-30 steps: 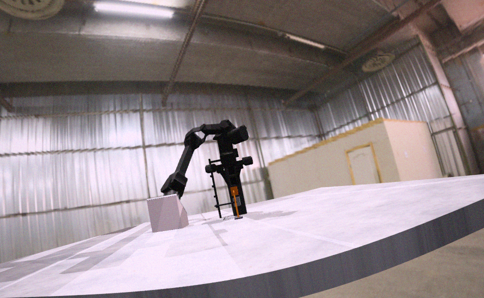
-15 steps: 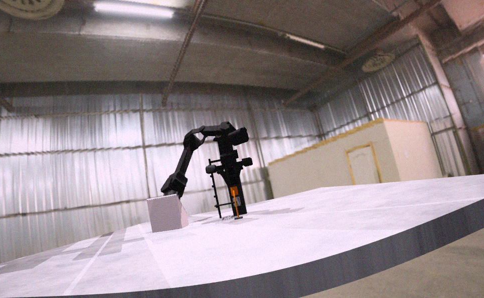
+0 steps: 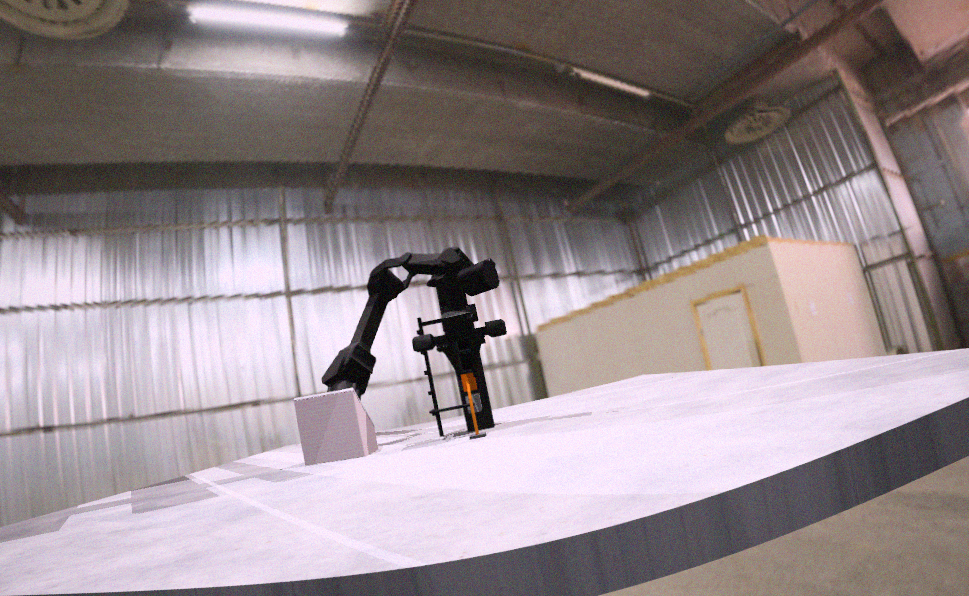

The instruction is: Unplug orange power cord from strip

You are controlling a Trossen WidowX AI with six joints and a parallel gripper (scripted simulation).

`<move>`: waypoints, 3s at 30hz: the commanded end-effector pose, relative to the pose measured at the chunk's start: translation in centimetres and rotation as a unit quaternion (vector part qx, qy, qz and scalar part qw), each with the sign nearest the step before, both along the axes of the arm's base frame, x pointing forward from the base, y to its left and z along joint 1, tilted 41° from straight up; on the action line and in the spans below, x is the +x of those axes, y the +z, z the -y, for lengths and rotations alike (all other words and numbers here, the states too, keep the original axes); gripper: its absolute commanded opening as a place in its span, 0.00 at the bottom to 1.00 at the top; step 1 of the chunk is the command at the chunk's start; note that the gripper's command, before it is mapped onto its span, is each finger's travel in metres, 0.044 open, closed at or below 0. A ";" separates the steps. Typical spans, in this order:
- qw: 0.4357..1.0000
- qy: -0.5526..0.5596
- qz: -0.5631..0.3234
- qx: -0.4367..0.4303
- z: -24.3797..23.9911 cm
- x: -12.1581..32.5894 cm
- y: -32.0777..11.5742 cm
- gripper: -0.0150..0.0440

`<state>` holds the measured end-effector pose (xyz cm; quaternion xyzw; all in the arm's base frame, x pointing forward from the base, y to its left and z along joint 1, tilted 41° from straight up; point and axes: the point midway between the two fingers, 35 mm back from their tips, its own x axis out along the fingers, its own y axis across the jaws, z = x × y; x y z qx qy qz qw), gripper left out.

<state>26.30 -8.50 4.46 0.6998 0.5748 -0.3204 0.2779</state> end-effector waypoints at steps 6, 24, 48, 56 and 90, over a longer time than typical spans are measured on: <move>1.000 0.000 0.000 0.000 0.0 0.0 0.0 0.26; 1.000 -0.001 0.000 -0.002 2.0 -0.1 -1.5 0.25; 1.000 -0.002 -0.001 -0.002 5.2 -1.1 -3.6 0.25; 1.000 0.013 0.003 -0.002 3.8 -0.5 -3.0 0.53; 1.000 -0.002 0.000 0.001 2.3 -0.3 -0.6 0.53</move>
